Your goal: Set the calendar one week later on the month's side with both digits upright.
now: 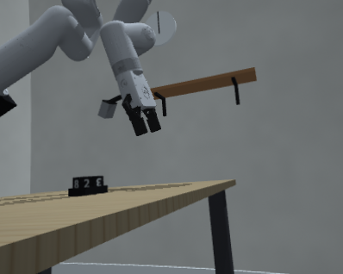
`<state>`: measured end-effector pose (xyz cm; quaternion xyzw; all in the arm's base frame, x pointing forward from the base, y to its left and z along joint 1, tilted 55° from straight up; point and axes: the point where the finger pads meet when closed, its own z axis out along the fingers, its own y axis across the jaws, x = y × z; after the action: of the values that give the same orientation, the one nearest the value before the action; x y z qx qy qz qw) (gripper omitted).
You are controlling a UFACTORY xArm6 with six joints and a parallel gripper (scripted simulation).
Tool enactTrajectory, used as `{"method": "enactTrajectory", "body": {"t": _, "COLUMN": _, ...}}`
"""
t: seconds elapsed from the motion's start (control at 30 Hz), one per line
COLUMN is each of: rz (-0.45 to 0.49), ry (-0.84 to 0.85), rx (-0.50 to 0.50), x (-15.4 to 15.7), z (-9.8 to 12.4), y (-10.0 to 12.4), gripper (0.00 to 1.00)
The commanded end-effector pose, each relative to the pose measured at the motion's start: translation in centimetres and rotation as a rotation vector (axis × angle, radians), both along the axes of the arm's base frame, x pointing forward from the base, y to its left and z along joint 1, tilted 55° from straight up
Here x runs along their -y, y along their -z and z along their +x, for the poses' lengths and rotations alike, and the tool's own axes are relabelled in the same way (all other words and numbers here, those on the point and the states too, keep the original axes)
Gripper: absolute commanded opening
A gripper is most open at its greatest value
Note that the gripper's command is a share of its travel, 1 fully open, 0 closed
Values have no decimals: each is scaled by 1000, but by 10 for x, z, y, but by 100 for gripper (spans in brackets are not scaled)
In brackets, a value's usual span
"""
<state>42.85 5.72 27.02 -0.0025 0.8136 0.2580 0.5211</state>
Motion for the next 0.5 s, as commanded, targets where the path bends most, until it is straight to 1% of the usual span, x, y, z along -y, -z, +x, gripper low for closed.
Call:
{"method": "enactTrajectory", "body": {"t": 0.0, "rz": 6, "ry": 95, "rx": -143, "x": 46, "z": -14, "y": 57, "gripper": 100}}
{"method": "enactTrajectory", "body": {"t": 0.07, "rz": 6, "ry": 96, "rx": -145, "x": 47, "z": -14, "y": 57, "gripper": 100}}
{"method": "enactTrajectory", "body": {"t": 0.1, "rz": 17, "ry": 155, "rx": -226, "x": 69, "z": -30, "y": 87, "gripper": 100}}
{"method": "enactTrajectory", "body": {"t": 0.17, "rz": 17, "ry": 157, "rx": -229, "x": 70, "z": -30, "y": 88, "gripper": 100}}
{"method": "enactTrajectory", "body": {"t": 0.2, "rz": 27, "ry": 197, "rx": -282, "x": 84, "z": -42, "y": 107, "gripper": 100}}
{"method": "enactTrajectory", "body": {"t": 0.23, "rz": 27, "ry": 197, "rx": -282, "x": 84, "z": -42, "y": 107, "gripper": 100}}
{"method": "enactTrajectory", "body": {"t": 0.27, "rz": 31, "ry": 214, "rx": -306, "x": 90, "z": -48, "y": 116, "gripper": 100}}
{"method": "enactTrajectory", "body": {"t": 0.3, "rz": 32, "ry": 217, "rx": -310, "x": 91, "z": -49, "y": 117, "gripper": 100}}
{"method": "enactTrajectory", "body": {"t": 0.47, "rz": 32, "ry": 217, "rx": -310, "x": 91, "z": -49, "y": 117, "gripper": 100}}
